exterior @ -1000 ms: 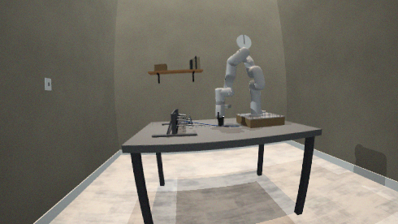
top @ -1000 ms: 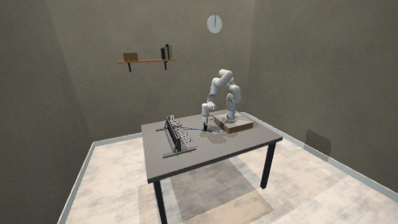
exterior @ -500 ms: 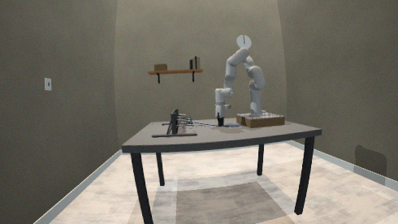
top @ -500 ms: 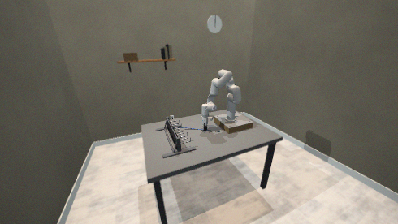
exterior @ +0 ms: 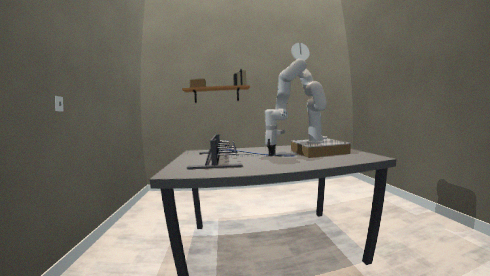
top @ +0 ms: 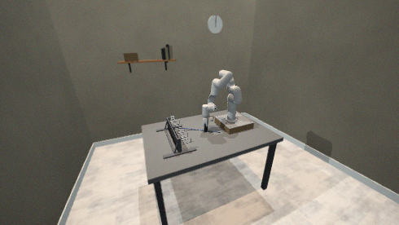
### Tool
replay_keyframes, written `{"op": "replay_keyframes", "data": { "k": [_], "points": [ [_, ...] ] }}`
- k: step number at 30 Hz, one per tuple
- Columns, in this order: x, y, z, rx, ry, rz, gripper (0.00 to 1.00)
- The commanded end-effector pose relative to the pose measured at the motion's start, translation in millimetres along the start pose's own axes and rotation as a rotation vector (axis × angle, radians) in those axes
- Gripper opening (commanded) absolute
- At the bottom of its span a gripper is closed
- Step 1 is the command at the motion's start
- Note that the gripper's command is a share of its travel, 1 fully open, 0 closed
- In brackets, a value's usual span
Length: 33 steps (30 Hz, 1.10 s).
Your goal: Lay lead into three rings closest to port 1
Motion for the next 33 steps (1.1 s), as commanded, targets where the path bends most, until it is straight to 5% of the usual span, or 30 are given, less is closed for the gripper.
{"op": "replay_keyframes", "data": {
  "k": [1,14,15,33],
  "points": [
    [0.8,0.6,0.7,-0.002,0.0,0.002,0.33],
    [0.8,0.6,0.7,-0.002,0.0,0.002,0.33],
    [0.8,0.6,0.7,-0.002,0.0,0.002,0.0],
    [0.8,0.6,0.7,-0.002,0.0,0.002,0.0]
  ]
}}
Point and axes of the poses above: the point where the finger pads meet when closed, its own y axis back along the fingers, its own x axis across the jaws, z = x × y, the point moved 6 cm from there along y, back along the fingers, and after that the axes turned 10 degrees about -y, right-handed, at the moved point
